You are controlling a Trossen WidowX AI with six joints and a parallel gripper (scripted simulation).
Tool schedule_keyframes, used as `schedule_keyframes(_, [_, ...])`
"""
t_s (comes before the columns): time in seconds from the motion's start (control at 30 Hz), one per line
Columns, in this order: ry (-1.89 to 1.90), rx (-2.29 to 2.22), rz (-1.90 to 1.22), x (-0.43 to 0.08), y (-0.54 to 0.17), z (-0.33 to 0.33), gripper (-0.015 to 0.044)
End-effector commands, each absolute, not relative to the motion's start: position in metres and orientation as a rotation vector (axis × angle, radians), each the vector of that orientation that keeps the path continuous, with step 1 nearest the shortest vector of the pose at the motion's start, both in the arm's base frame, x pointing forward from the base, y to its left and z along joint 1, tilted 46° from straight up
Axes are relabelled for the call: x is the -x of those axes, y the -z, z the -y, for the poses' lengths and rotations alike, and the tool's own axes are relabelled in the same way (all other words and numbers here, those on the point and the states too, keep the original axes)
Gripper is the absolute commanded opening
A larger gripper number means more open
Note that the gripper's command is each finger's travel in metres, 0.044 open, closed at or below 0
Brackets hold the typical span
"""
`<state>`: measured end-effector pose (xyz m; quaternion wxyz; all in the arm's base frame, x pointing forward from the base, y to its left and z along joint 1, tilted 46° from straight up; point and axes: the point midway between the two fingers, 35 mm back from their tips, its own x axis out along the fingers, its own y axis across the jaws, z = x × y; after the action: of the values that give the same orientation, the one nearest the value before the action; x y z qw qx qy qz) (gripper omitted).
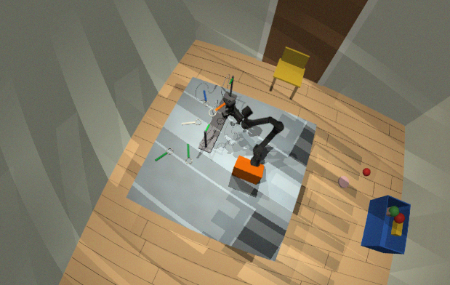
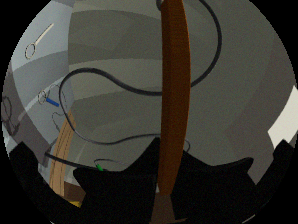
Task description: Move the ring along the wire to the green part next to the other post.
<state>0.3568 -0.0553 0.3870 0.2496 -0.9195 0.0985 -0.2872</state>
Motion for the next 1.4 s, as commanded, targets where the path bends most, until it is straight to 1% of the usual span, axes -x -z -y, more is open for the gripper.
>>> schedule_keyframes(0.0, [0.794,2.581,-0.243,-0.357,-0.390,0.051,-0.0150])
schedule_keyframes(0.33, [0.808,2.730,-0.202,-0.358,-0.394,0.045,-0.0150])
schedule_keyframes(0.67, [0.812,2.757,-0.195,-0.357,-0.393,0.052,-0.0150])
schedule_keyframes(1.07, [0.804,2.622,-0.233,-0.352,-0.384,0.076,-0.0150])
schedule_keyframes(1.37, [0.787,2.431,-0.281,-0.348,-0.367,0.102,-0.0150])
